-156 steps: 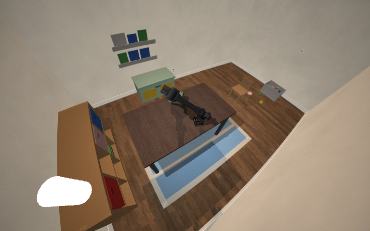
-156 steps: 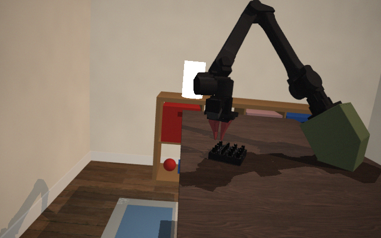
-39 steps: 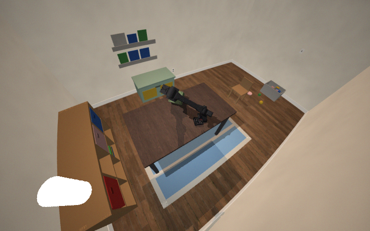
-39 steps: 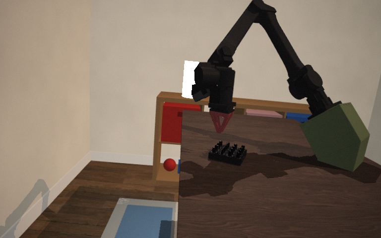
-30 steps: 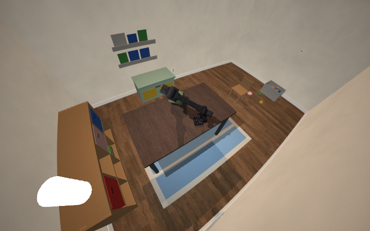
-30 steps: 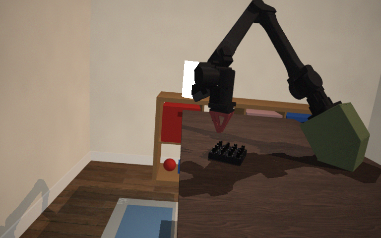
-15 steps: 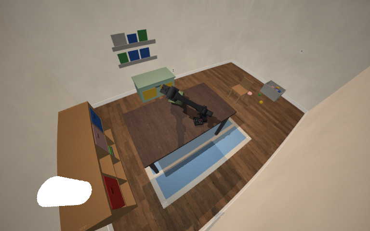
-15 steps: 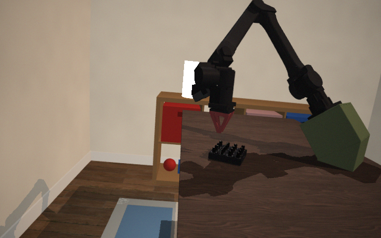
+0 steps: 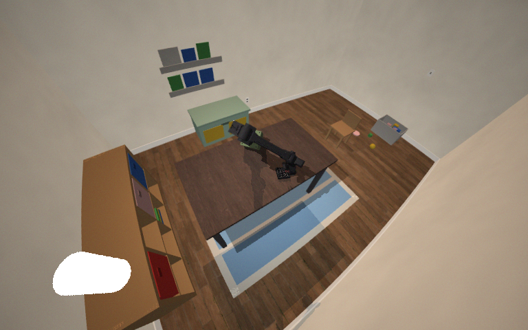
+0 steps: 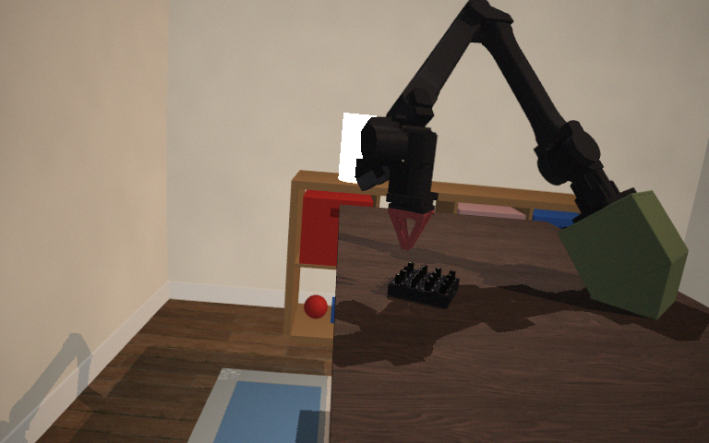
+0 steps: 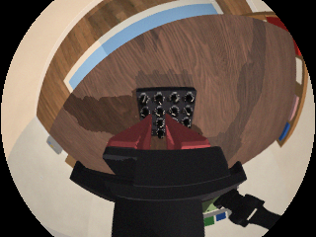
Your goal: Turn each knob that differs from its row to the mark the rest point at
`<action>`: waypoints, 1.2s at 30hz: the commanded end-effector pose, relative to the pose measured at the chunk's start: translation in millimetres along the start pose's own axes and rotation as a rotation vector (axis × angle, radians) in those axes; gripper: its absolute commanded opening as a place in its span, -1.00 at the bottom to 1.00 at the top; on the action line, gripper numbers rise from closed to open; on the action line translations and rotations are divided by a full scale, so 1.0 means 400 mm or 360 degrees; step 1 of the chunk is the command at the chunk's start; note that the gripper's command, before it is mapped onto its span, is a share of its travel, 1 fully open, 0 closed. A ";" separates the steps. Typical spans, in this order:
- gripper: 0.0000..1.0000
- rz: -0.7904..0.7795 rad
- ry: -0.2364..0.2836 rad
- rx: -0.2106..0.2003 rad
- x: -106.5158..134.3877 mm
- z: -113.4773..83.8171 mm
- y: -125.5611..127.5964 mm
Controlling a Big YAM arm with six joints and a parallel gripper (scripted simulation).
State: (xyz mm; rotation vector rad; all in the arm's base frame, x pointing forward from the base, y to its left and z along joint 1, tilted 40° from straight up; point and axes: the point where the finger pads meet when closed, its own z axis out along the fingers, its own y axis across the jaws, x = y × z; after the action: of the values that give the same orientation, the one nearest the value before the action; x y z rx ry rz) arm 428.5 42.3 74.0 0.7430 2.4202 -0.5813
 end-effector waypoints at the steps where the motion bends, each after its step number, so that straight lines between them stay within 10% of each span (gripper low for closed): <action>1: -0.63 0.0034 -0.0022 -0.0015 -0.043 0.014 0.016; 36: -0.63 0.0003 0.0004 0.0012 -0.008 0.103 -0.005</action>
State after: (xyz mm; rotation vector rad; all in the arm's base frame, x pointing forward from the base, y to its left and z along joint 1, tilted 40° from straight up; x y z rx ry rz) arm 448.2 29.5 54.5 0.7405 2.4087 -0.5687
